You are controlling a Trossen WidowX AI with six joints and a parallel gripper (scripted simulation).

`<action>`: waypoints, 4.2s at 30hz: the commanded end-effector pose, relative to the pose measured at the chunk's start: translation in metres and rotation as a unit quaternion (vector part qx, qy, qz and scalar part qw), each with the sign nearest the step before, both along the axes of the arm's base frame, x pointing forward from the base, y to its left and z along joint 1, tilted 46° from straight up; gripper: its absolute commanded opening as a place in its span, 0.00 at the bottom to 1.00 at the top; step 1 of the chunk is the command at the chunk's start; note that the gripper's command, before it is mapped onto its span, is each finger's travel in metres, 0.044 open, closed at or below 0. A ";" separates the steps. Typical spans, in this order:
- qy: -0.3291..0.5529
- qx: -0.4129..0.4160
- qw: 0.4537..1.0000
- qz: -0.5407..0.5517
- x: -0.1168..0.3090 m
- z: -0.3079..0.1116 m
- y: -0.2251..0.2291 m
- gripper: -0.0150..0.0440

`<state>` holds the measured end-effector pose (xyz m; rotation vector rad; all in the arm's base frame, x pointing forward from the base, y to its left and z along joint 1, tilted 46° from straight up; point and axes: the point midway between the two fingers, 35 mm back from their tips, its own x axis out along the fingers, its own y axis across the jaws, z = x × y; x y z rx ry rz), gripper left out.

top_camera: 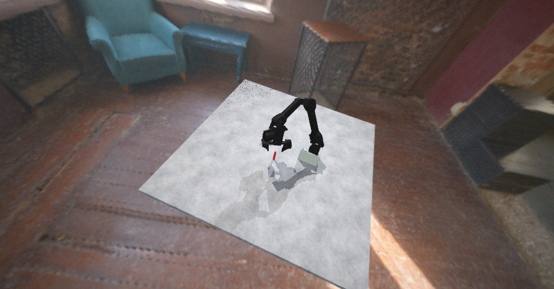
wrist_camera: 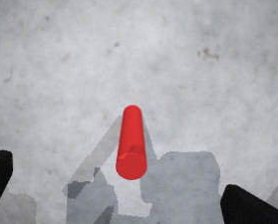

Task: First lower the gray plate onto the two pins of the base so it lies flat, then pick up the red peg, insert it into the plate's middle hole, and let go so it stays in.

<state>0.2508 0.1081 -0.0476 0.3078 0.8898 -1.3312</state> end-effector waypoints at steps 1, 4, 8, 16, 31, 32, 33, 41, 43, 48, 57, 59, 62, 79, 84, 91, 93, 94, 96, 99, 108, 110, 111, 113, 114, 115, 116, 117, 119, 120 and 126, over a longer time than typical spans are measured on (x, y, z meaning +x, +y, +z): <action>0.004 -0.004 1.000 0.001 -0.002 -0.006 -0.008 1.00; 0.004 -0.004 1.000 0.001 -0.002 -0.009 -0.011 1.00; 0.004 -0.004 1.000 0.001 -0.002 -0.014 -0.016 1.00; 0.004 -0.005 1.000 0.001 -0.003 -0.023 -0.025 1.00; 0.004 -0.005 1.000 0.001 -0.005 -0.034 -0.038 0.87; 0.004 -0.005 1.000 0.001 -0.005 -0.034 -0.038 0.82; 0.004 -0.005 1.000 0.001 -0.005 -0.034 -0.038 0.78; 0.004 -0.005 1.000 0.001 -0.005 -0.034 -0.038 0.42; 0.004 -0.005 1.000 0.001 -0.005 -0.034 -0.038 0.33; 0.004 -0.005 1.000 0.001 -0.005 -0.034 -0.038 0.28; 0.004 -0.005 1.000 0.001 -0.003 -0.030 -0.032 0.25; 0.004 -0.004 1.000 0.001 -0.002 -0.026 -0.028 0.25; 0.004 -0.004 1.000 0.001 -0.001 -0.020 -0.021 0.25; 0.005 -0.003 1.000 0.001 0.002 0.016 0.018 0.25; 0.009 -0.006 1.000 0.003 0.002 0.015 0.014 0.25; 0.009 -0.003 1.000 0.004 0.016 0.026 0.006 0.25; 0.009 -0.002 1.000 0.004 0.020 0.029 0.004 0.25; 0.009 -0.001 1.000 0.004 0.022 0.030 0.003 0.25; 0.008 0.000 1.000 0.005 0.026 0.033 0.000 0.25; 0.008 0.001 1.000 0.005 0.032 0.038 -0.004 0.25; 0.007 0.004 1.000 0.006 0.049 0.053 -0.017 0.25; 0.007 0.004 1.000 0.006 0.052 0.057 -0.020 0.25; 0.007 0.004 1.000 0.006 0.054 0.059 -0.021 0.25; 0.007 0.004 1.000 0.006 0.057 0.062 -0.025 0.25; 0.007 0.004 1.000 0.006 0.059 0.064 -0.026 0.25; 0.007 0.004 1.000 0.006 0.061 0.066 -0.028 0.25; 0.007 0.004 1.000 0.006 0.062 0.068 -0.030 0.25; 0.006 0.004 1.000 0.006 0.064 0.069 -0.032 0.25; 0.006 0.004 1.000 0.006 0.067 0.073 -0.035 0.25; 0.006 0.004 1.000 0.006 0.069 0.075 -0.037 0.25; 0.005 0.004 1.000 0.006 0.078 0.086 -0.049 0.25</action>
